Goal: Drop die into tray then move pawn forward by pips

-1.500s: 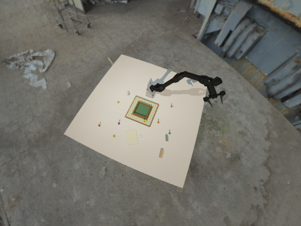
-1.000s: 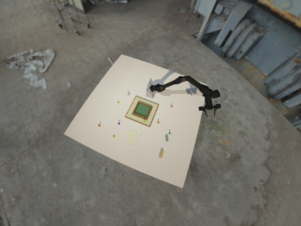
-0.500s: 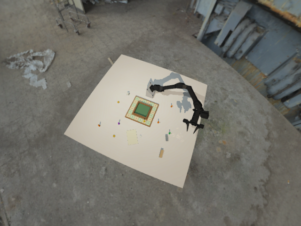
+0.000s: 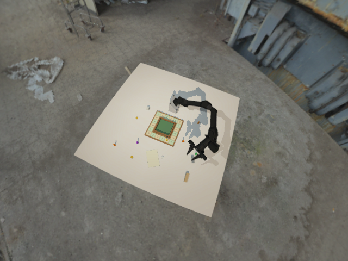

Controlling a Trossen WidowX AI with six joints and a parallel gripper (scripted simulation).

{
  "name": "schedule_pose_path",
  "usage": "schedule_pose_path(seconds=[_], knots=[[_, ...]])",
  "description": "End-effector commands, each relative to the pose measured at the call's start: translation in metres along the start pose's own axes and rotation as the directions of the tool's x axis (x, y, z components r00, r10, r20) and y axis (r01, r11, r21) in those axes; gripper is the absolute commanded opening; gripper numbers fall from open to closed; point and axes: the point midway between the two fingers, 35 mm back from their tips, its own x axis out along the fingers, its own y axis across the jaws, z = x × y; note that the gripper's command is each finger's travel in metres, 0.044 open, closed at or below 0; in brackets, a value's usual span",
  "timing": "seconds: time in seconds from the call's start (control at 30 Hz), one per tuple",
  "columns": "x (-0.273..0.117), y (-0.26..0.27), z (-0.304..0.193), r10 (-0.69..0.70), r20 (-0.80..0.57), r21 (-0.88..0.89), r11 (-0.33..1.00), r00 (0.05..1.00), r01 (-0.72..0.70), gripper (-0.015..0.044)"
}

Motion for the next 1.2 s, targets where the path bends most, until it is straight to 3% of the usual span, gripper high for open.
schedule_pose_path(seconds=[0.0,0.3,0.57,0.9,1.17], knots=[[0.046,0.048,-0.030,0.150,-0.012,0.064,0.987,0.989,-0.149,0.0275],[0.108,0.155,-0.085,0.411,0.014,0.222,0.888,0.912,-0.403,0.0275],[0.133,0.264,-0.128,0.601,0.103,0.392,0.708,0.793,-0.587,0.0275],[0.126,0.408,-0.159,0.734,0.306,0.592,0.352,0.606,-0.725,0.0275],[0.093,0.520,-0.157,0.708,0.532,0.680,-0.031,0.464,-0.733,0.0275]])
